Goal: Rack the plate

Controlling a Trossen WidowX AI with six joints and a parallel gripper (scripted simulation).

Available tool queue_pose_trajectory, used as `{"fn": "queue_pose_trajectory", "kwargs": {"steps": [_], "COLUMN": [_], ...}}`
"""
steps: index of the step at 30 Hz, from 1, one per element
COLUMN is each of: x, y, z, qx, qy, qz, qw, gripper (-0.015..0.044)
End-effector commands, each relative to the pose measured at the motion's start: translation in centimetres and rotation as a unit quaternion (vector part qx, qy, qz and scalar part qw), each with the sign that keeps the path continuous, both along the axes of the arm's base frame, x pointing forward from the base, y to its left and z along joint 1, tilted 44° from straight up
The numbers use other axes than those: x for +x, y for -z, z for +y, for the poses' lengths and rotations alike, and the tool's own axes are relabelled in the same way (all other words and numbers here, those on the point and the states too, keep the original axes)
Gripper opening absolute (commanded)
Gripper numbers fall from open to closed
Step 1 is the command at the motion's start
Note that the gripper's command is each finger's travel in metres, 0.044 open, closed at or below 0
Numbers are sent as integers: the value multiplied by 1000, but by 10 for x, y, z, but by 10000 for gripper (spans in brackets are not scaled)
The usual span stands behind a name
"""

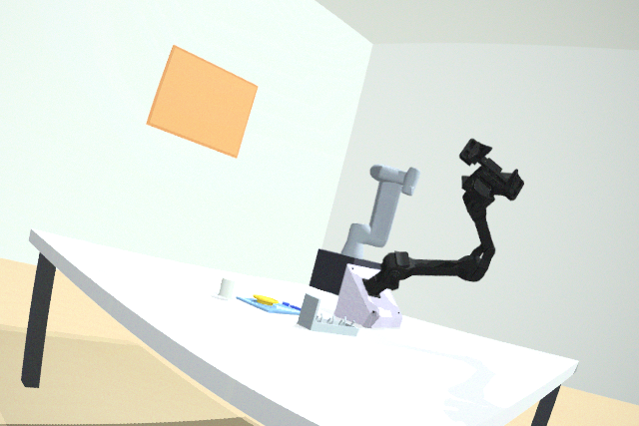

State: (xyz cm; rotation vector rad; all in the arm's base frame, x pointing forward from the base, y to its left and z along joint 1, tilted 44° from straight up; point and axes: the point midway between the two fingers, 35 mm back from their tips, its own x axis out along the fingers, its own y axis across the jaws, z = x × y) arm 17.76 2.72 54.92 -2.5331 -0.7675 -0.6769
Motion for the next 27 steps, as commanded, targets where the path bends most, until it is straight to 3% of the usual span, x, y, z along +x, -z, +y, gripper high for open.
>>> {"fn": "queue_pose_trajectory", "kwargs": {"steps": [1,16,27], "x": [25,113,162], "y": [8,60,110], "z": [-15,-64,-97], "qx": [39,154,268], "qy": [-3,12,10], "qz": [45,192,319], "qw": [998,969,909], "gripper": [400,400,400]}}
